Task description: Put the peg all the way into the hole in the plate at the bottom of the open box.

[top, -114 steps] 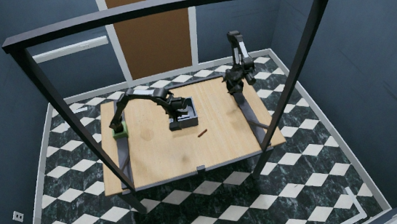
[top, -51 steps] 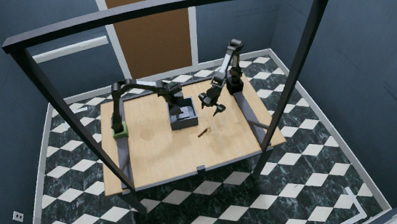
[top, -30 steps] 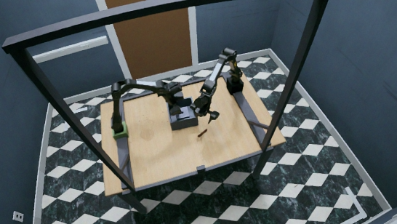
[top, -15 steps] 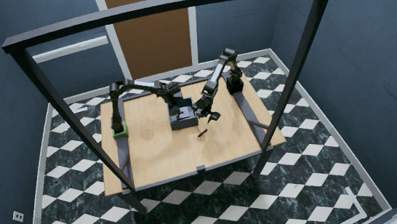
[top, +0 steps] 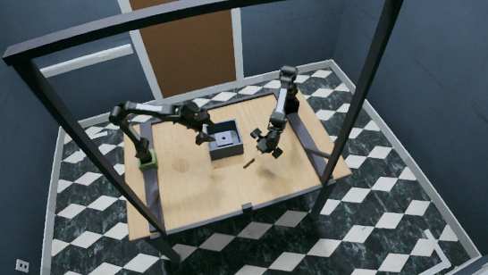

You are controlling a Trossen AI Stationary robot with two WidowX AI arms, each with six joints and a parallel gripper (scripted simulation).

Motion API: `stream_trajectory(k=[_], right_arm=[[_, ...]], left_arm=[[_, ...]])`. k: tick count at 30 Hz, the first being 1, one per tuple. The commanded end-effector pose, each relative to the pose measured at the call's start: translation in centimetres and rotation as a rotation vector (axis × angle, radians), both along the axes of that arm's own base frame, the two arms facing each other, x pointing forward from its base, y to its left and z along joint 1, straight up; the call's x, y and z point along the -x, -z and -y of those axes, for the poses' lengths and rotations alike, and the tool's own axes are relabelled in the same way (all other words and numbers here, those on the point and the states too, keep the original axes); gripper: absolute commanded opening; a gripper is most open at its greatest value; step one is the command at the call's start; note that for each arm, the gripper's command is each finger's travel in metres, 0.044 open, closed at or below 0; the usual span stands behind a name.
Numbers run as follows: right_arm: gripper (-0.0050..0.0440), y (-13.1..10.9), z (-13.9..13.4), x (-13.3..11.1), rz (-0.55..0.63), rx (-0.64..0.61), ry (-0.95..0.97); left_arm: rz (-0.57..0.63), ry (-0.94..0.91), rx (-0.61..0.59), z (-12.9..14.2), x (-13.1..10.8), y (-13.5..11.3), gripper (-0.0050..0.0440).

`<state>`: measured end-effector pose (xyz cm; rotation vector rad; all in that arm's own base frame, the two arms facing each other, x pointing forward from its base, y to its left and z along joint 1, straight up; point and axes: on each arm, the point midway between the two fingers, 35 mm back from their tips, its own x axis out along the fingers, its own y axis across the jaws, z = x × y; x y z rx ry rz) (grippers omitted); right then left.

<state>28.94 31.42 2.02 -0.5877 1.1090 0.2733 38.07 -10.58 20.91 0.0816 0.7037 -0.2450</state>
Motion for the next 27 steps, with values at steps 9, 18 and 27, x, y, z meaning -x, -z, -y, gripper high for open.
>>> stream_trajectory(k=[9, 18, 27], right_arm=[[0.0110, -0.3, -1.2, 0.5, 0.076, 0.070, 0.075], [0.0110, 1.9, -0.1, -0.3, 0.061, 0.089, 0.073], [0.0110, 3.7, 0.3, -1.3, 0.060, 0.088, 0.073]], left_arm=[[0.172, 0.063, 0.040, 1.9, 2.7, -3.6, 0.0440], [0.163, 0.061, 0.037, 1.9, 2.4, -3.3, 0.0440], [0.167, 0.058, 0.041, 1.9, 2.3, -3.5, 0.0440]])
